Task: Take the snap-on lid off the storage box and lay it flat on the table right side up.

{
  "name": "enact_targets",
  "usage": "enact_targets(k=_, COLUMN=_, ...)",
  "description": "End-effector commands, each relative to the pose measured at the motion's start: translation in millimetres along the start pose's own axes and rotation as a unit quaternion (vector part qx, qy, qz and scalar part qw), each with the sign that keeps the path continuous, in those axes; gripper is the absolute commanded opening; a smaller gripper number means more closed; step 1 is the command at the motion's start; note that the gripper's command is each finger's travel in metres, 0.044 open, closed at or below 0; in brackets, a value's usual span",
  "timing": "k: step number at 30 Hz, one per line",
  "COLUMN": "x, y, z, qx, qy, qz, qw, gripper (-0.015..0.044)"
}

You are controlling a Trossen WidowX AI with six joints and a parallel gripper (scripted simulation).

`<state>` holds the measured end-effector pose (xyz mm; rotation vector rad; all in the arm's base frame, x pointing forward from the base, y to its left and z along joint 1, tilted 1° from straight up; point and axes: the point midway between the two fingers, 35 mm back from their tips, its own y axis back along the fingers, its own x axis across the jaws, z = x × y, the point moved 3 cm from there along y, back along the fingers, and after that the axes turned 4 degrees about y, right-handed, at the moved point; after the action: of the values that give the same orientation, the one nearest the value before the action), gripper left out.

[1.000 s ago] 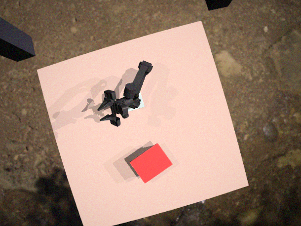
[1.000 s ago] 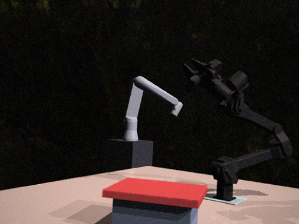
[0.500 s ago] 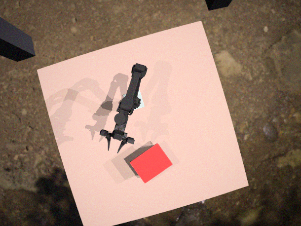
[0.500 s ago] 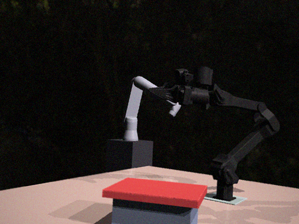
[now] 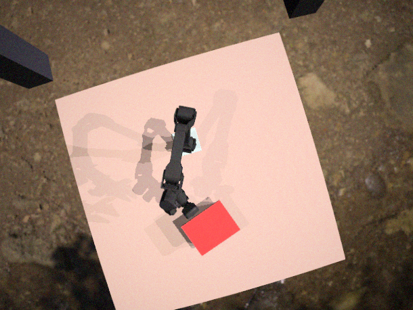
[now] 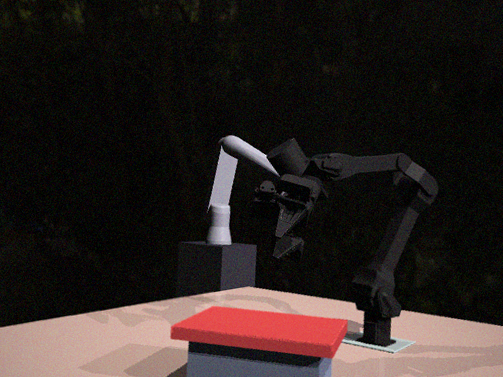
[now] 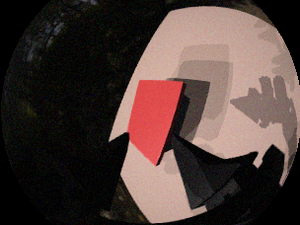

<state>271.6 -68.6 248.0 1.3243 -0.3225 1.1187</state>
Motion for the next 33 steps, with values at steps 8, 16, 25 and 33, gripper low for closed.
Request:
enact_targets(k=8, x=-2, y=-9, z=-11, qx=0.059, qy=-0.087, qz=-0.013, qw=0.994, gripper=0.0235)
enact_targets(k=16, x=-39, y=-41, z=-26, qx=0.064, qy=-0.096, qz=-0.010, qw=0.993, gripper=0.0235)
enact_targets(k=25, x=-44, y=-50, z=-28, qx=0.064, qy=-0.096, qz=-0.011, qw=0.993, gripper=0.0235)
enact_targets(k=33, x=-44, y=-63, z=-29, qx=0.065, qy=-0.095, qz=-0.011, qw=0.993, gripper=0.0235)
